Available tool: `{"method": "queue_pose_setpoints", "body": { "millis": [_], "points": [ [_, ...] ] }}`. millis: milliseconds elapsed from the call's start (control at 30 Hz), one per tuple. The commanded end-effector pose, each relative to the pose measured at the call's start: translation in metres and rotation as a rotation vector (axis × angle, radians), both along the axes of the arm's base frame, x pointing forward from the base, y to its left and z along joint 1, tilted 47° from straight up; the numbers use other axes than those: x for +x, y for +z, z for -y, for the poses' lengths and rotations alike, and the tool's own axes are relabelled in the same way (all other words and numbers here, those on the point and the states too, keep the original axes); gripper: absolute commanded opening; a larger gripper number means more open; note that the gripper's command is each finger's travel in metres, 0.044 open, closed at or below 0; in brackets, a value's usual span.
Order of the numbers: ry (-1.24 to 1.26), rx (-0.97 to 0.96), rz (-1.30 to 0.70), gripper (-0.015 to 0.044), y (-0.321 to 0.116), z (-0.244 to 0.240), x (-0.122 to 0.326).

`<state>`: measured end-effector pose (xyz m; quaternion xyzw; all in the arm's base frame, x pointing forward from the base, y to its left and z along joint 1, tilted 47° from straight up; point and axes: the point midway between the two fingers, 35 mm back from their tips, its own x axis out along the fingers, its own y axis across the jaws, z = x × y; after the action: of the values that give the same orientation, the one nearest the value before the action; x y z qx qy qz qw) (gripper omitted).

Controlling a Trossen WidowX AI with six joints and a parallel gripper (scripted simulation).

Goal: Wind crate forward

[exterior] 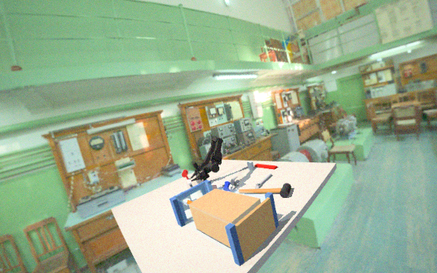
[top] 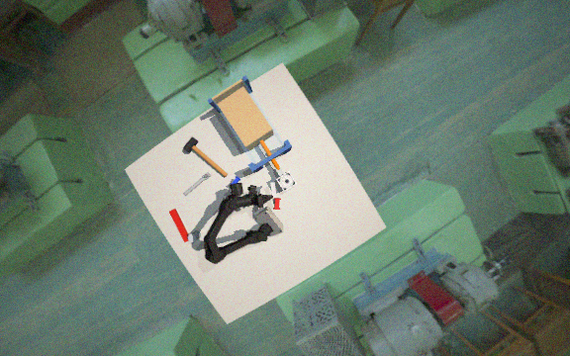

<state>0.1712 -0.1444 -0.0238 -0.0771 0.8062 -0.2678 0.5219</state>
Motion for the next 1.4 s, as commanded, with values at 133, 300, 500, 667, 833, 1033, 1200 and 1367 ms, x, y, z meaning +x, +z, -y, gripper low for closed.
{"method": "queue_pose_setpoints", "body": {
  "millis": [133,300,500,667,833,1033,1200,1367],
  "points": [
    [0.046,-0.128,-0.038,0.0,0.0,0.002,-0.001],
    [0.082,-0.216,-0.065,0.0,0.0,0.001,-0.001],
    [0.082,-0.216,-0.065,0.0,0.0,0.001,-0.001],
    [0.082,-0.216,-0.065,0.0,0.0,0.001,-0.001],
    [0.08,-0.194,-0.061,0.0,-0.006,0.009,-0.003],
    [0.082,-0.19,-0.056,0.0,-0.018,0.032,-0.011],
    [0.082,-0.194,-0.057,0.0,-0.025,0.051,-0.019],
    [0.08,-0.203,-0.064,0.0,-0.031,0.069,-0.03]
  ]
}}
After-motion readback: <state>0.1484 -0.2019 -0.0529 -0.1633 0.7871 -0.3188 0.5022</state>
